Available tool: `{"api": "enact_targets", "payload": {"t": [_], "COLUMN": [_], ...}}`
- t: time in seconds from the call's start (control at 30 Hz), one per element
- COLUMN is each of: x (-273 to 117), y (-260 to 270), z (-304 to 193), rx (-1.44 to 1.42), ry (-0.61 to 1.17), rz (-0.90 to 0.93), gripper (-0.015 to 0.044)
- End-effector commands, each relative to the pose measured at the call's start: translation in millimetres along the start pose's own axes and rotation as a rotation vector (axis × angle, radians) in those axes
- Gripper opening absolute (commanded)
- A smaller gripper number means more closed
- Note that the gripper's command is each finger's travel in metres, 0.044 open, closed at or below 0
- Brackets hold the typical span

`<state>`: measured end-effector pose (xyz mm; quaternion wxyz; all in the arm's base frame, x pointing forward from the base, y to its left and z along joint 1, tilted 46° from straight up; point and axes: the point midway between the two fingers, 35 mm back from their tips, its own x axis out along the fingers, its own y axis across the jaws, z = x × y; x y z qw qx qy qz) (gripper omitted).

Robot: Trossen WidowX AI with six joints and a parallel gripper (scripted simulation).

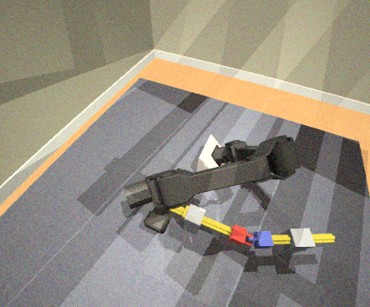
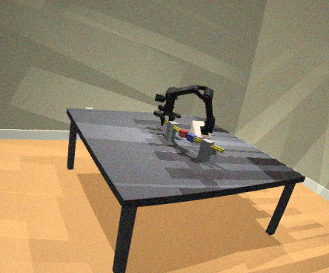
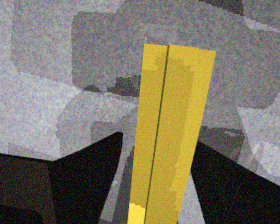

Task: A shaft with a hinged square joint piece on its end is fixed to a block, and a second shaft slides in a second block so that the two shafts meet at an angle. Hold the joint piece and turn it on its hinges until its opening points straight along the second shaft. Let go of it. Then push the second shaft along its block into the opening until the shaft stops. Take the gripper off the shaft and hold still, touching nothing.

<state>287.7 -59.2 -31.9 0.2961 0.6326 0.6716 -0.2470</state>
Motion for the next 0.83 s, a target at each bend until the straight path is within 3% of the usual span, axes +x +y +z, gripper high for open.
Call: {"api": "enact_targets", "payload": {"t": [0.0,0.17,0.57,0.8], "x": [0.1,0.1,0.1,-28.5], "y": [-0.1,-0.1,-0.1,-0.3], "z": [0.0,0.0,0.0,-0.3], "rx": [0.0,0.0,0.0,0.0], "ry": [0.0,0.0,0.0,0.003], "rz": [-0.002,-0.002,-0.002,-0.003], "gripper": [0.0303,0.0434,0.044,0.044]}}
